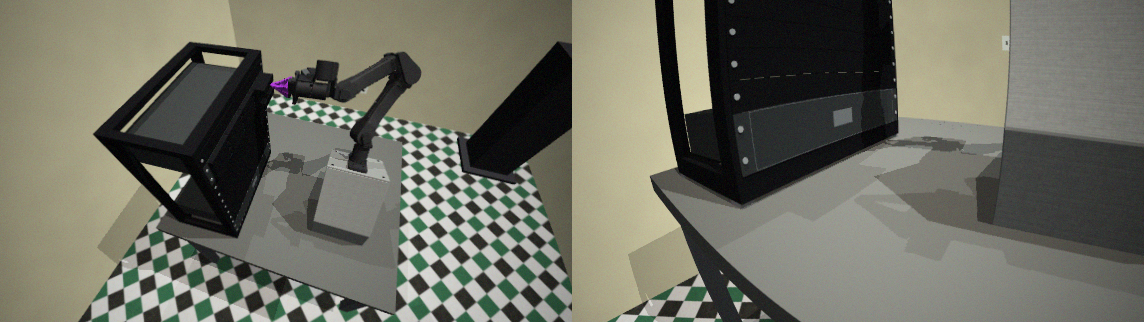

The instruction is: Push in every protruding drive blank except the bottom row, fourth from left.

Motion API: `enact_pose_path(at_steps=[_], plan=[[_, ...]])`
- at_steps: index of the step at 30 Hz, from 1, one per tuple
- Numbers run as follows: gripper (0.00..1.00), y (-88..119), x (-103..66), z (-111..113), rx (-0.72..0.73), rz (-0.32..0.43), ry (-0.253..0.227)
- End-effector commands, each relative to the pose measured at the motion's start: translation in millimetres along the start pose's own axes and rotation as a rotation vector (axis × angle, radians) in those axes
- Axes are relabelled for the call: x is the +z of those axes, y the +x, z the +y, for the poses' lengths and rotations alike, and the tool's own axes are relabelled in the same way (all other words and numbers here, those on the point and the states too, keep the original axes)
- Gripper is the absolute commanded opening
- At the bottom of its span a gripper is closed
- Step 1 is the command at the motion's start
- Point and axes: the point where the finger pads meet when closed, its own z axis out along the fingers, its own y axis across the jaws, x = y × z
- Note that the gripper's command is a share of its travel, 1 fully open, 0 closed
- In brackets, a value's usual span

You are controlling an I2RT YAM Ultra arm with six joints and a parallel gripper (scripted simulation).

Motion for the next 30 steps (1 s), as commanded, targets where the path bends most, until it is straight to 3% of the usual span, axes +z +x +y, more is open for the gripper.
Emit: enact_pose_path(at_steps=[1, 7, 30], plan=[[0.00, -3, 2.3, 21, 0.005, -0.004, -0.043], [0.00, -8, 15.4, 14, 0.006, -0.018, -0.036], [0.00, -1, 14.3, 18, 0.005, -0.001, -0.046]])
